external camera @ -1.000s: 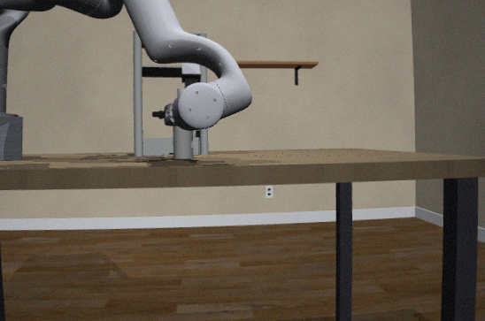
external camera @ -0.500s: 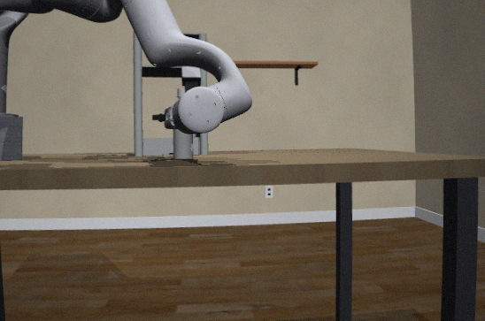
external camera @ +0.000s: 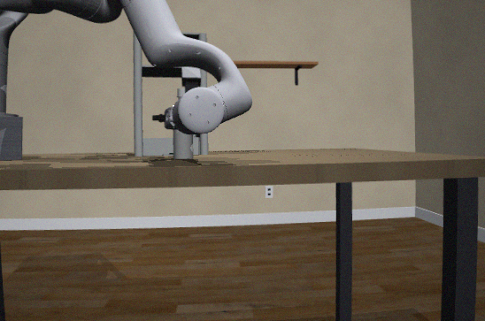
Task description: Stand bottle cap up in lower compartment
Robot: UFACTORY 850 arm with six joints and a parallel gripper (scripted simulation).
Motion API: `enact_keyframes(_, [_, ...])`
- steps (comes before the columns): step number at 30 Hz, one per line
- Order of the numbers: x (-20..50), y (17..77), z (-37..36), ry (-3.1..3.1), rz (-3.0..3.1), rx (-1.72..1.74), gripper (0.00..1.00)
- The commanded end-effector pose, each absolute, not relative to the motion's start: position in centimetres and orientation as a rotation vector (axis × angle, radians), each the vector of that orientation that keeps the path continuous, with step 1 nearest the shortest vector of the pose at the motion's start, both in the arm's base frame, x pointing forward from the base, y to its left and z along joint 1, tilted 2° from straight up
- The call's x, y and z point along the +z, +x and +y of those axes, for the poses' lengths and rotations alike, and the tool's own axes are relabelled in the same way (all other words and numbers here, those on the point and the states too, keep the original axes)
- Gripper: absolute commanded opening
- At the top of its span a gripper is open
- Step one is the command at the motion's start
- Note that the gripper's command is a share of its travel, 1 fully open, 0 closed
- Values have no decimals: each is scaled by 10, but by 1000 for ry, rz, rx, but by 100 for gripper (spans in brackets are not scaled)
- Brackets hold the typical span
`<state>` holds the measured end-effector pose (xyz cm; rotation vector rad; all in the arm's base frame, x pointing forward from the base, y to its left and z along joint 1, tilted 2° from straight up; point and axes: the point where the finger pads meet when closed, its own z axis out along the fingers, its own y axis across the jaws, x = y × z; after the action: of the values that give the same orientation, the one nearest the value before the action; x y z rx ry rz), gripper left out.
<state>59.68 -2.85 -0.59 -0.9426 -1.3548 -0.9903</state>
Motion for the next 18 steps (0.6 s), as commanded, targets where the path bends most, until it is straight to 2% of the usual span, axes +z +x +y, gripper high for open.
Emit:
enact_keyframes(1, [-5, 598, -29, -942, -1357, -991, 71])
enact_keyframes(7, [-5, 598, -29, -942, -1357, -991, 71])
enact_keyframes(8, [-5, 598, -29, -942, -1357, -991, 0])
enact_keyframes(18, [-5, 598, -29, -942, -1357, -991, 0])
